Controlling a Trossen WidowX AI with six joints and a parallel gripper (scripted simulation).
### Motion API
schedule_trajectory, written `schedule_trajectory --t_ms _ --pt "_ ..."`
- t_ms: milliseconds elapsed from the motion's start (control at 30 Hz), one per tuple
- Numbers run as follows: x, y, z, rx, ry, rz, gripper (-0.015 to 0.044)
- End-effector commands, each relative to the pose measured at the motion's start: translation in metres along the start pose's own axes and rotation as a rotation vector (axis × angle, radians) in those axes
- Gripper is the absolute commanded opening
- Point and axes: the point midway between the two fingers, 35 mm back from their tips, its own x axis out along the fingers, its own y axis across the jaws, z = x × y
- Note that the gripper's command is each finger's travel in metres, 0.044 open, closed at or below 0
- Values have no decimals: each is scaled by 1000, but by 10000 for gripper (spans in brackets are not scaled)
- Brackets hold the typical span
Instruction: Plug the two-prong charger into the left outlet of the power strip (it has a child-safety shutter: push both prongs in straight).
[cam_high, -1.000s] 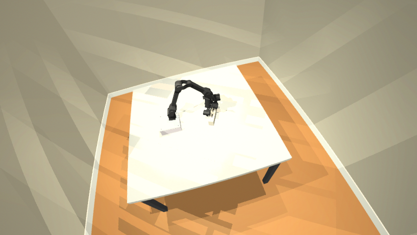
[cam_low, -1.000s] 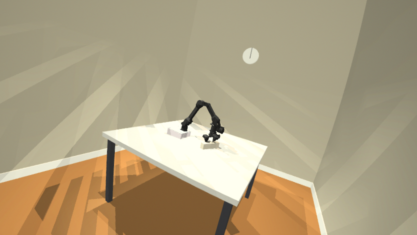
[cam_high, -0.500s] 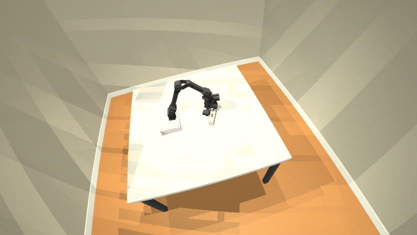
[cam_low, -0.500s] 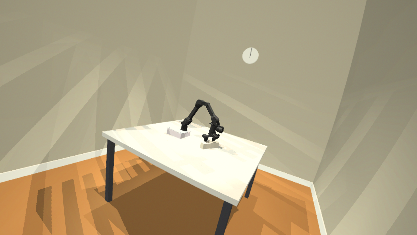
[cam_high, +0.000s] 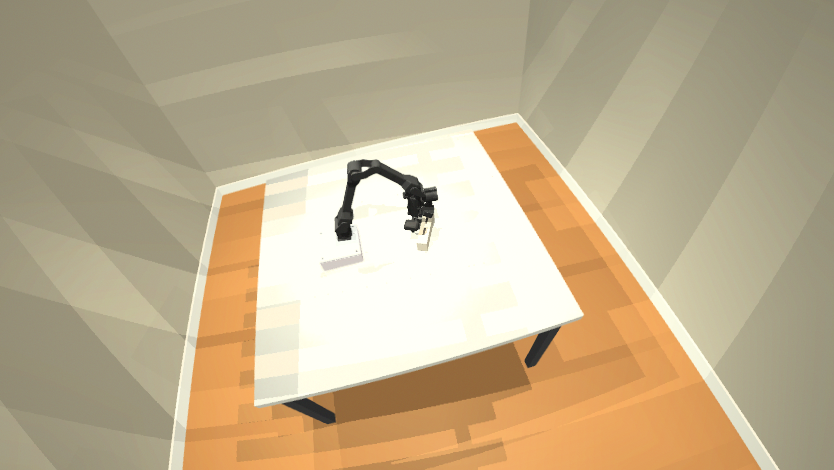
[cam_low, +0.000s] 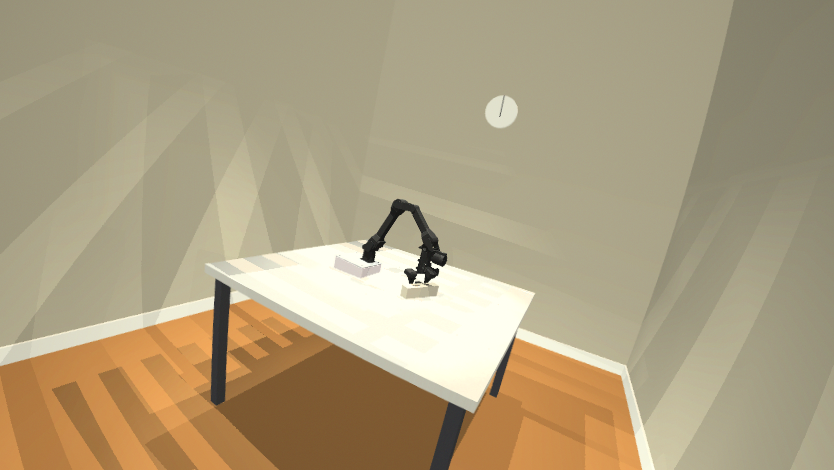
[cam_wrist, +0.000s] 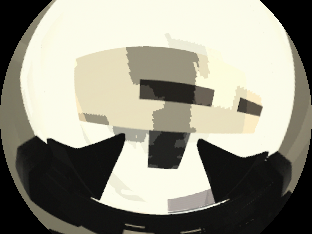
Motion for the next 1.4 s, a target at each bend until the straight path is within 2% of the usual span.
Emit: schedule_trajectory --t_ms 0,1367 --pt "1 -1 -2 4 -2 -4 440" --pt "4 1 -50 4 2 -4 440"
